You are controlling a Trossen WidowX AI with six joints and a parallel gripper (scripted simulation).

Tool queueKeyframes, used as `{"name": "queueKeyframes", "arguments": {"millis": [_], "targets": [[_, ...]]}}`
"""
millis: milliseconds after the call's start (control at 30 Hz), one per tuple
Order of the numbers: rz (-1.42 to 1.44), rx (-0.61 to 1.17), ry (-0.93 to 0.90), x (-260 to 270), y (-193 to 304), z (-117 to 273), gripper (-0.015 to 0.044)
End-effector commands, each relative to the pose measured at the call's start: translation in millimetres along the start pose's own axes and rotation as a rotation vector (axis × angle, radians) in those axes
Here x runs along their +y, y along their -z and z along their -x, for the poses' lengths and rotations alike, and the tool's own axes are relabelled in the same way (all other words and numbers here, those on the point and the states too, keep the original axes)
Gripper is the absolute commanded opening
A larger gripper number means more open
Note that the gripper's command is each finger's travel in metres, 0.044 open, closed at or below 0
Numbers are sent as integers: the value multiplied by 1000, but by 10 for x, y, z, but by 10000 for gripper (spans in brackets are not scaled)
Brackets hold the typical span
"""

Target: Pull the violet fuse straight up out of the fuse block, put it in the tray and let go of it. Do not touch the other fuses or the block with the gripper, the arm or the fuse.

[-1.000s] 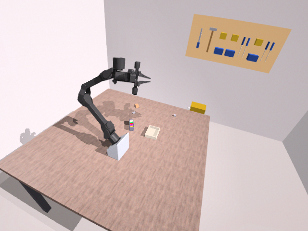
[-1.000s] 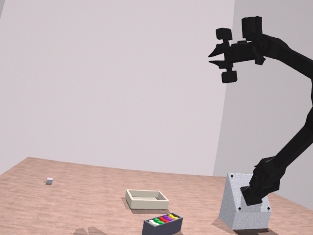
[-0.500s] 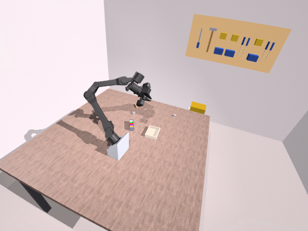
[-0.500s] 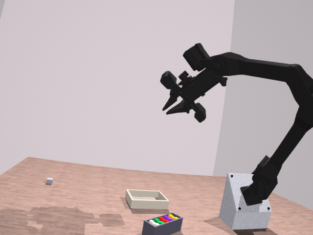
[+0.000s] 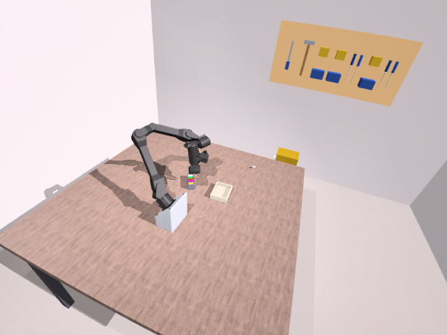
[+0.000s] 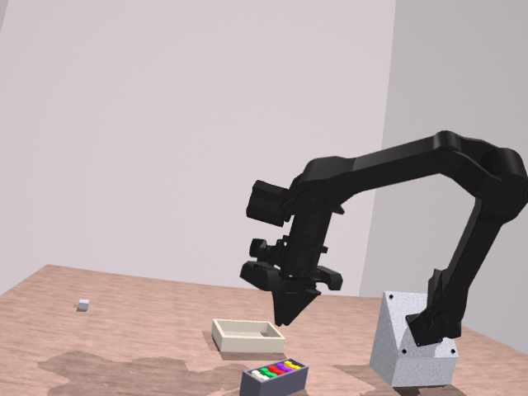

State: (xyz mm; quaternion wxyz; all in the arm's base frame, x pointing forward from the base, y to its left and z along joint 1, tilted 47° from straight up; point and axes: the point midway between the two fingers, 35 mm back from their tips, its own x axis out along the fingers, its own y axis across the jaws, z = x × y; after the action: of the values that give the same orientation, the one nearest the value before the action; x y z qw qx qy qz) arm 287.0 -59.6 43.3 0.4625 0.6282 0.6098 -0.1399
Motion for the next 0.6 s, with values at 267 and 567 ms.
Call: {"name": "queueKeyframes", "arguments": {"millis": [267, 567], "targets": [[67, 118, 43, 10, 269, -252, 69], [67, 118, 43, 13, 275, -330, 69]]}}
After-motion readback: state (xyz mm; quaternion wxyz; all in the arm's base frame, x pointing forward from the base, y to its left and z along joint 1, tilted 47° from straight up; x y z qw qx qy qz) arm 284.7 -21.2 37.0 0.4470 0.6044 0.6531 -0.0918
